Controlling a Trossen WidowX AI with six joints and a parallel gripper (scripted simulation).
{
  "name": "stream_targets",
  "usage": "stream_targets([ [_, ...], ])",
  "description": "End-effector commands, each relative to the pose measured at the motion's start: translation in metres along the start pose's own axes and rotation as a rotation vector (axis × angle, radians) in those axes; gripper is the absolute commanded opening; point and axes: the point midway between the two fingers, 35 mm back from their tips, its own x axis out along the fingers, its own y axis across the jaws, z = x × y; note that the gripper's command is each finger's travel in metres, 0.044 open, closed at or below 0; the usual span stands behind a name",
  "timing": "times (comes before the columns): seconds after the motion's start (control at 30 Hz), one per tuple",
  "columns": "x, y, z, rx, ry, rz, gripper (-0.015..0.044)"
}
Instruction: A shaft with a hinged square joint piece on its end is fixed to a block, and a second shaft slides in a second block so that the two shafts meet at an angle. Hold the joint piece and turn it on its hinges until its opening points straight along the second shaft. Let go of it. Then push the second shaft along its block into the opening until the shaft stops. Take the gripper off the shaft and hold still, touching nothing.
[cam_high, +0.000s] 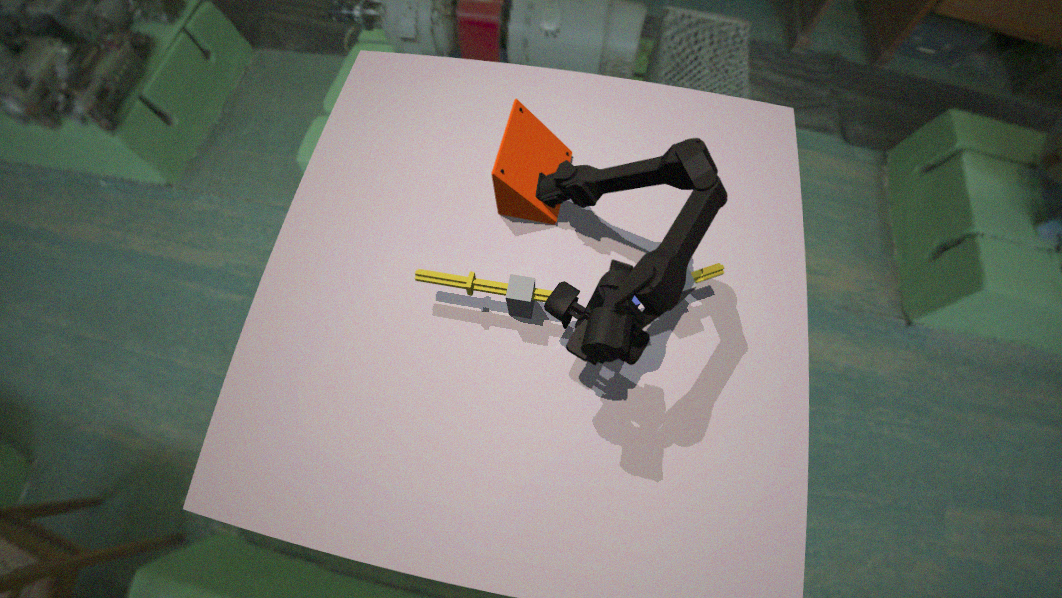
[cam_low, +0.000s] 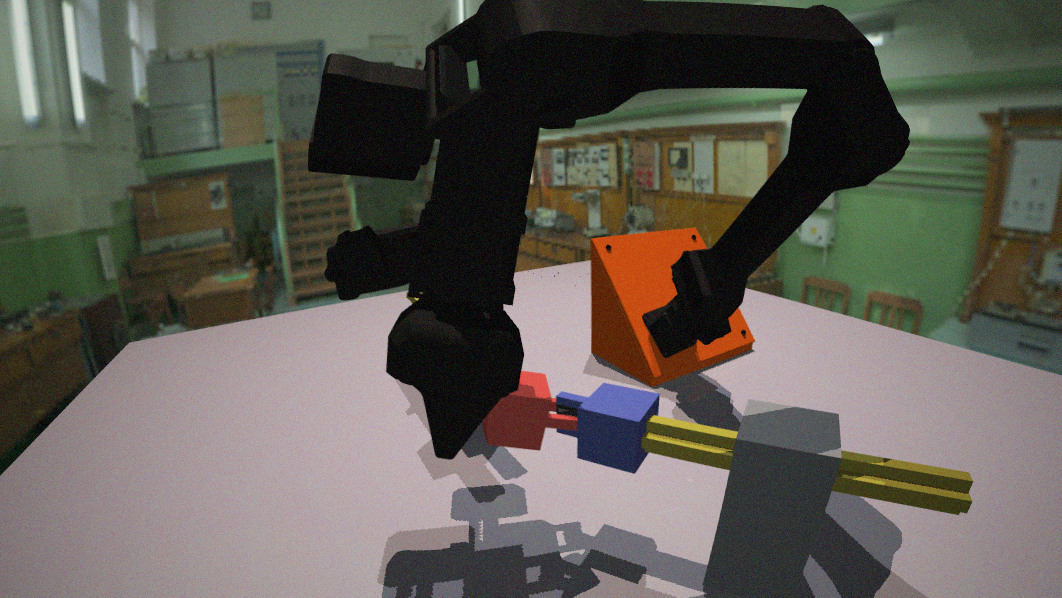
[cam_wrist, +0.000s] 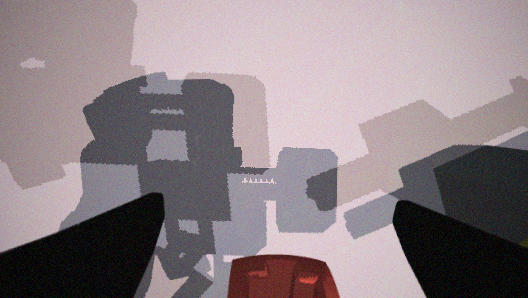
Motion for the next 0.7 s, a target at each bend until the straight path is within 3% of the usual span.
stream_targets([
  [0.0, -0.003, -0.001, -0.019, 0.009, 0.005, 0.003, 0.0440],
  [0.67, 0.014, -0.001, -0.033, 0.009, 0.005, 0.004, 0.0440],
])
